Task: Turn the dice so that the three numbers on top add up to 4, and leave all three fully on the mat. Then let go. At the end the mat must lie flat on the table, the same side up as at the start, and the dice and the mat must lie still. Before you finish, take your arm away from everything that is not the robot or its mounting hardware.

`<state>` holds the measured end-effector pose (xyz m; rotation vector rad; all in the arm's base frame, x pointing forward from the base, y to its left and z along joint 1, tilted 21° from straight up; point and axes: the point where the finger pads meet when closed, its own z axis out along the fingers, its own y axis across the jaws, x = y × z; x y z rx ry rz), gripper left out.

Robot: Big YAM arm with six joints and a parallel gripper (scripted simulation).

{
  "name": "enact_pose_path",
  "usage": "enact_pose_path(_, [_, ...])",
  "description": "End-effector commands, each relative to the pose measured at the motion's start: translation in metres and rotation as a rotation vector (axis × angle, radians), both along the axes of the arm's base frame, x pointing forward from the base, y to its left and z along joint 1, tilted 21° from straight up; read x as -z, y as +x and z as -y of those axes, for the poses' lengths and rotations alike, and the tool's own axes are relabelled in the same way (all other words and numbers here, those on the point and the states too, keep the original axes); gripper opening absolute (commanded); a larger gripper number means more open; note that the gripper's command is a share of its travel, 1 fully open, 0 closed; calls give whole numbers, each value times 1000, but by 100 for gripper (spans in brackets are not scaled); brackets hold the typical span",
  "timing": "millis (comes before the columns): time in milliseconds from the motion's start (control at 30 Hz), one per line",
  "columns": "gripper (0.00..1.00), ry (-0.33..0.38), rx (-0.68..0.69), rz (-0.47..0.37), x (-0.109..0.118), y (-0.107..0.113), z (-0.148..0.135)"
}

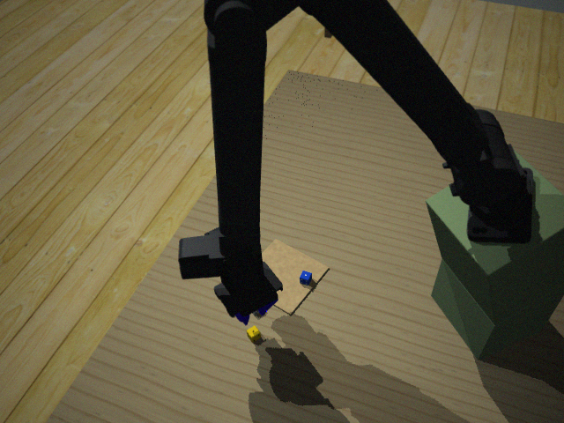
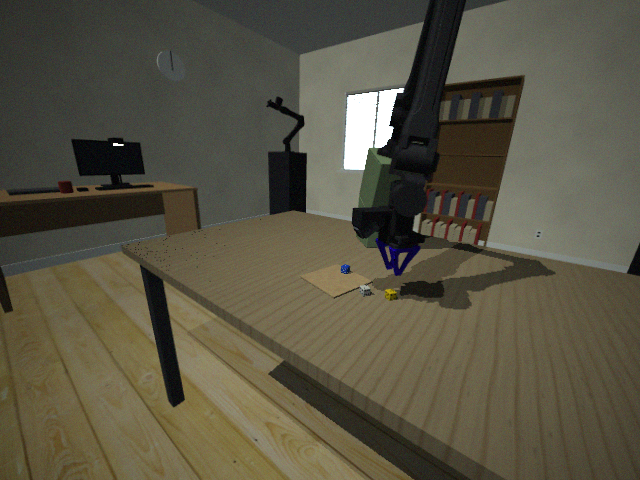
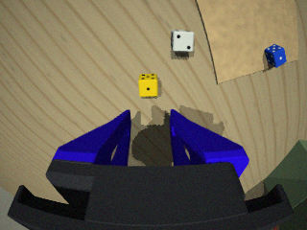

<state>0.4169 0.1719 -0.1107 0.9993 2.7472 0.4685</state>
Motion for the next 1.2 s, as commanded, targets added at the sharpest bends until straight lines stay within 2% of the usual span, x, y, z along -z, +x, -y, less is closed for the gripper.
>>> enact_pose_path(0, [34, 6, 5, 18, 3, 8, -8])
enact_pose_path(167, [34, 6, 6, 17, 11, 10, -10])
enact_pose_path(233, [34, 6, 6, 17, 11, 10, -10])
enact_pose_path(267, [34, 13, 6, 35, 4, 15, -12])
enact_pose_path(300, [34, 6, 5, 17, 14, 11, -11])
enact_pose_path(733, [34, 5, 7, 15, 31, 16, -14])
enact_pose_path(800, [34, 5, 7, 15, 31, 16, -14])
enact_pose_path(833, [34, 19, 9, 51, 15, 26, -17])
enact_pose_path(967, [34, 5, 6, 15, 35, 16, -15])
enact_pose_path(1167, [34, 9, 8, 25, 31, 18, -15])
